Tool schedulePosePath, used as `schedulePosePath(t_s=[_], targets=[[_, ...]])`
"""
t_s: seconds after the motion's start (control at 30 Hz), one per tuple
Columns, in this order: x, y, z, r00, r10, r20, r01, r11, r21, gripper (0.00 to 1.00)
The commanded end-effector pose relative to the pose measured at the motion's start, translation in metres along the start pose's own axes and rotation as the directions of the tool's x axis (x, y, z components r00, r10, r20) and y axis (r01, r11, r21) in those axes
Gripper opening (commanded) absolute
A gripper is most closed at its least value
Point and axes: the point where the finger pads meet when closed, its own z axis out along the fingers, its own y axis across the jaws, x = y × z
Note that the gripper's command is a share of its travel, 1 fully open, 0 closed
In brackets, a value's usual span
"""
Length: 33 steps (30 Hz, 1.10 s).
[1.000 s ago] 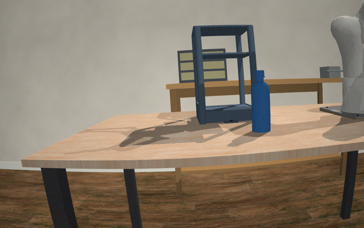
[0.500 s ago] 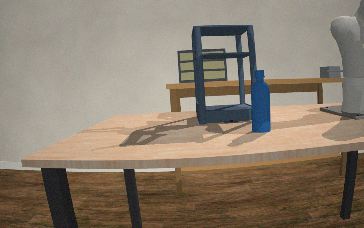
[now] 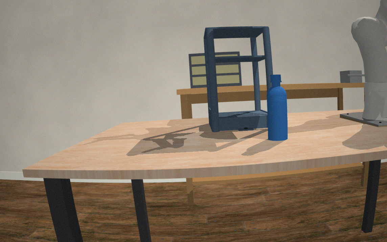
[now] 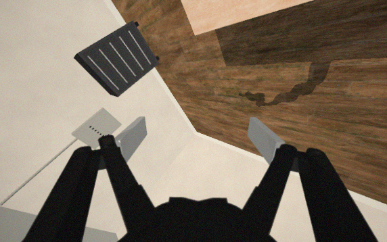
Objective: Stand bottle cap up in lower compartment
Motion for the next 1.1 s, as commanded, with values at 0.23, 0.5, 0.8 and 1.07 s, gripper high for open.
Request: schedulePosePath(t_s=[0.23, 0.5, 0.8, 1.07], targets=[[0.098, 0.047, 0.014, 0.968, -0.184, -0.17, 0.14, 0.96, -0.244, 1.0], [0.159, 0.075, 0.01, 0.934, -0.264, -0.24, 0.155, 0.906, -0.393, 1.0], [0.23, 0.111, -0.008, 0.888, -0.354, -0.293, 0.137, 0.812, -0.567, 1.0], [0.283, 0.141, -0.032, 0.852, -0.421, -0.312, 0.098, 0.713, -0.694, 1.0]])
